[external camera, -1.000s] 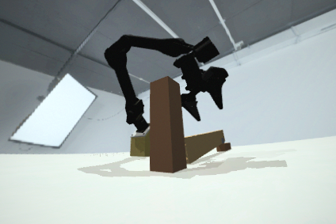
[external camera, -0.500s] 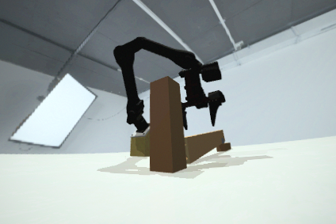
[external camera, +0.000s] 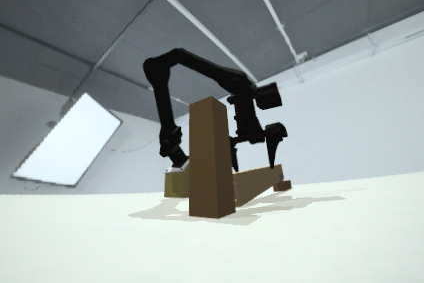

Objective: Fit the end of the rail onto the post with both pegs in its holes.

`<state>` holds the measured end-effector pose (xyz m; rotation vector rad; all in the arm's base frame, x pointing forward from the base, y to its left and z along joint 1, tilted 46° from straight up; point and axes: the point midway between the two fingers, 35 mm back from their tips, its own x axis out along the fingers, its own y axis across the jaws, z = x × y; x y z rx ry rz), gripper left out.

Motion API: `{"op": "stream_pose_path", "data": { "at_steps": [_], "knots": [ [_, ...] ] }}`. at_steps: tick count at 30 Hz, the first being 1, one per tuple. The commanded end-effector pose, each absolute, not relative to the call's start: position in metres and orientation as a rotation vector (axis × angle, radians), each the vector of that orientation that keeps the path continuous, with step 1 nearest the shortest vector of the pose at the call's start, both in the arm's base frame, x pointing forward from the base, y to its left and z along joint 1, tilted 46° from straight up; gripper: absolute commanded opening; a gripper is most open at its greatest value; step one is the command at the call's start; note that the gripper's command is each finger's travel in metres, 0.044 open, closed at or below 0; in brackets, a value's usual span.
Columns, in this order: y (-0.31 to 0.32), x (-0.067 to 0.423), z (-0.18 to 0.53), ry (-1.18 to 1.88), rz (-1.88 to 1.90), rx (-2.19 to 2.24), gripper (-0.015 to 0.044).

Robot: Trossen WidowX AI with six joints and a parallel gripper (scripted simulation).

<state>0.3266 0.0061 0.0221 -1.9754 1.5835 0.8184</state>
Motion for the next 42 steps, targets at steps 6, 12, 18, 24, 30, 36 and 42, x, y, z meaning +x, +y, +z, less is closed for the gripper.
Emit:
{"op": "stream_pose_path", "data": {
  "at_steps": [6, 12, 18, 24, 30, 36, 42],
  "knots": [
    [-0.004, 0.326, 0.01, 1.593, 0.828, -1.982, 0.044],
    [-0.011, 0.327, 0.004, 1.593, 0.827, -1.983, 0.044],
    [-0.018, 0.328, -0.002, 1.594, 0.826, -1.984, 0.044],
    [-0.026, 0.329, -0.009, 1.596, 0.824, -1.985, 0.044],
    [-0.027, 0.329, -0.01, 1.596, 0.824, -1.985, 0.0361],
    [-0.027, 0.329, -0.01, 1.596, 0.824, -1.985, 0.0204],
    [-0.027, 0.329, -0.01, 1.596, 0.824, -1.985, 0.0066]
  ]
}}
